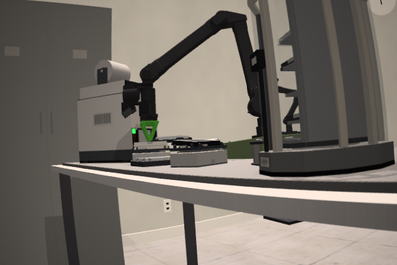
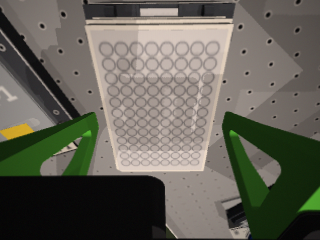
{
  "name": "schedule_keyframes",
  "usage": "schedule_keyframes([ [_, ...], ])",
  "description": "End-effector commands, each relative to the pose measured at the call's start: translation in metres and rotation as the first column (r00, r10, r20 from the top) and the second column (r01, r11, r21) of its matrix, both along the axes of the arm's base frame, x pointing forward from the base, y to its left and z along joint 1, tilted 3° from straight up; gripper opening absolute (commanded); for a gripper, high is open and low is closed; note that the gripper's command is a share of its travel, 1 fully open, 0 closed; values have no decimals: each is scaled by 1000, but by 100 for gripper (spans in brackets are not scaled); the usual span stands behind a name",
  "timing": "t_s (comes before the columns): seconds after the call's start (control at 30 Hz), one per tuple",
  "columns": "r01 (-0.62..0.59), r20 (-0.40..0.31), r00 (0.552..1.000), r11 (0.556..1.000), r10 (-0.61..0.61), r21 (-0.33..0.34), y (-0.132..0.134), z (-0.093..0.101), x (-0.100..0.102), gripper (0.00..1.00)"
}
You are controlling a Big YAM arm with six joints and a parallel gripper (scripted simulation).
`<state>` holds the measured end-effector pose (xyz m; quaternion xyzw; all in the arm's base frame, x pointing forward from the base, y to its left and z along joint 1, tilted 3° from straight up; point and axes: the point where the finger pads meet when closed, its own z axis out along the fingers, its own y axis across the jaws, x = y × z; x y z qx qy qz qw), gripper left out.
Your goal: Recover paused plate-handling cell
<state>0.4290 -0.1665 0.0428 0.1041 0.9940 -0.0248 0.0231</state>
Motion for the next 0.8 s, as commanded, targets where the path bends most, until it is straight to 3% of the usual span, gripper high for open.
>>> schedule_keyframes([
  [0.0, -6, -19, 1000, 1000, 6, 8, -3, -18, -5, 100],
  [0.77, -6, -23, 1000, 1000, 7, 10, -3, -23, -6, 100],
])
